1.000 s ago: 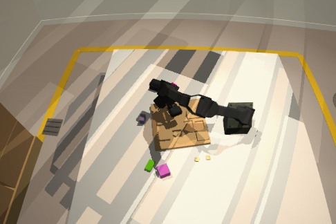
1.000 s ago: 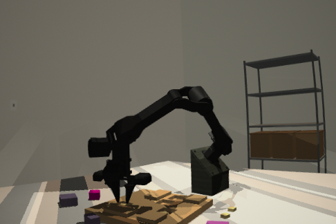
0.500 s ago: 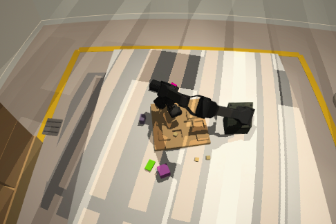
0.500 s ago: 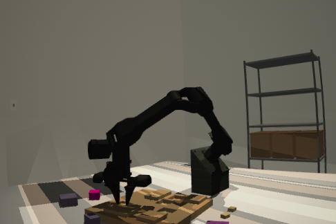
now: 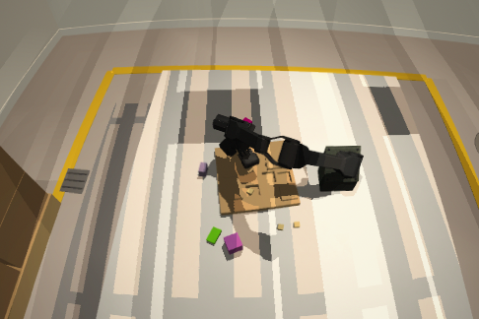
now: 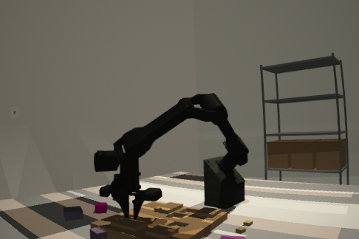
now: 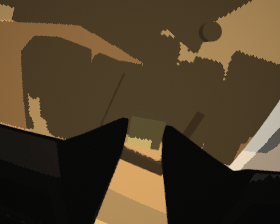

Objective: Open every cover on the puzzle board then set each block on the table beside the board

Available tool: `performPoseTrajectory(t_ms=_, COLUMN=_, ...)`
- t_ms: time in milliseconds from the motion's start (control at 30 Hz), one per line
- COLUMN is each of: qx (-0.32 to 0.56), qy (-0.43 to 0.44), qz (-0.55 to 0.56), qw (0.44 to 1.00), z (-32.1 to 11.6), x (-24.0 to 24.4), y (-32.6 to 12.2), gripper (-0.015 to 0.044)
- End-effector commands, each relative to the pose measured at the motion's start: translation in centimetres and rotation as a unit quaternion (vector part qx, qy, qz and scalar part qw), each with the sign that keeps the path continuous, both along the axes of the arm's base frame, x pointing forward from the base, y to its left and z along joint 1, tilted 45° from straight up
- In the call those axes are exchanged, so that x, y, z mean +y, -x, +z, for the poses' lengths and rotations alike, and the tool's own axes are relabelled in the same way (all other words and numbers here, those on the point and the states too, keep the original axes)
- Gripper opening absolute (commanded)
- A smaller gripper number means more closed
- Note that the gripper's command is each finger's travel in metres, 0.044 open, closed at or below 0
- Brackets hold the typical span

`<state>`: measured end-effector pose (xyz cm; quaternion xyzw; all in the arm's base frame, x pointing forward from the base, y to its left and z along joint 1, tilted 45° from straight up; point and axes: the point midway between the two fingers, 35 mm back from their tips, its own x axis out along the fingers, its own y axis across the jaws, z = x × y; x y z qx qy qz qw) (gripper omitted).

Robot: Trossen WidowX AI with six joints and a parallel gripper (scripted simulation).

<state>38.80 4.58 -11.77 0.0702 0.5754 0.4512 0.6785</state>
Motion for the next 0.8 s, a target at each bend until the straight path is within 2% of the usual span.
performPoseTrajectory(t_ms=0, qx=0.000, qy=0.000, qz=0.000, qw=1.000, z=0.0, x=0.0, y=0.0, gripper=0.0090)
performPoseTrajectory(t_ms=767, qx=0.001, qy=0.000, qz=-0.001, qw=1.000, z=1.5, x=-1.6, y=-0.2, gripper=0.0080)
